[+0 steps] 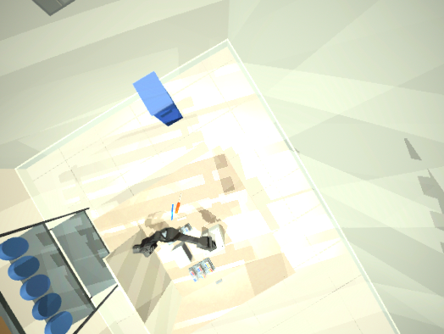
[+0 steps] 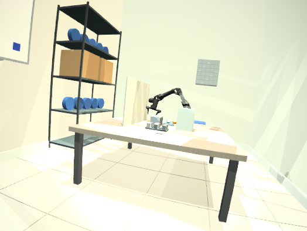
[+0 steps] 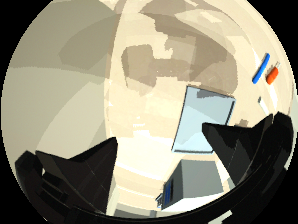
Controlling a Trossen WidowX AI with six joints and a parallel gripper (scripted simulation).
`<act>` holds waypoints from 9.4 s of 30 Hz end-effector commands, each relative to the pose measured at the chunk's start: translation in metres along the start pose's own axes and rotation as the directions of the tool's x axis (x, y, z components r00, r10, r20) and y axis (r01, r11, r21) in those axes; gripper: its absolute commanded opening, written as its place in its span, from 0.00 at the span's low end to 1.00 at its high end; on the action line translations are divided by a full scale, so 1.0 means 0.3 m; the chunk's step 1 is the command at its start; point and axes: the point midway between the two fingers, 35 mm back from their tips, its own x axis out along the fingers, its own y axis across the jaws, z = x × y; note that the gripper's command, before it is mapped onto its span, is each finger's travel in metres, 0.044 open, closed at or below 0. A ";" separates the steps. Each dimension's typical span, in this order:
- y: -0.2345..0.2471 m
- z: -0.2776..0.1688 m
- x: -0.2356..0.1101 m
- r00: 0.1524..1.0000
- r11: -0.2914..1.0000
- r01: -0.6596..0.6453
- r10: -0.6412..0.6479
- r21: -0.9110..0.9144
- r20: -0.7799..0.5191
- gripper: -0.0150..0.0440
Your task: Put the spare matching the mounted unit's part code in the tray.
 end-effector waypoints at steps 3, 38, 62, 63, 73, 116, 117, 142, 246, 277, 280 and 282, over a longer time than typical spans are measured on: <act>0.055 -0.223 -0.060 0.995 0.944 0.051 -0.075 -0.326 -0.061 1.00; 0.185 -0.716 -0.301 0.969 0.266 0.182 -0.210 -0.947 0.127 1.00; 0.125 -1.507 -0.006 0.972 -0.952 -0.171 -0.206 -0.254 0.115 1.00; 0.125 -1.507 -0.006 0.972 -0.952 -0.171 -0.206 -0.254 0.115 1.00; 0.107 -1.506 0.108 0.972 -0.952 -0.171 -0.205 -0.255 0.116 0.78; 0.075 -1.483 0.294 0.972 -0.952 -0.170 -0.205 -0.255 0.118 0.76; 0.073 -1.483 0.299 0.972 -0.952 -0.170 -0.205 -0.255 0.118 0.76; 0.047 -1.471 0.386 0.971 -0.950 -0.172 -0.208 -0.259 0.118 0.72; -0.016 -0.347 -0.308 0.976 -0.955 -0.161 -0.192 -0.251 0.105 0.25; -0.140 -0.197 -0.274 0.968 -0.951 -0.176 -0.214 -0.254 0.131 0.25; -0.140 -0.196 -0.263 0.968 -0.951 -0.176 -0.214 -0.254 0.130 0.25; -0.141 -0.195 -0.256 0.968 -0.951 -0.176 -0.214 -0.254 0.130 0.25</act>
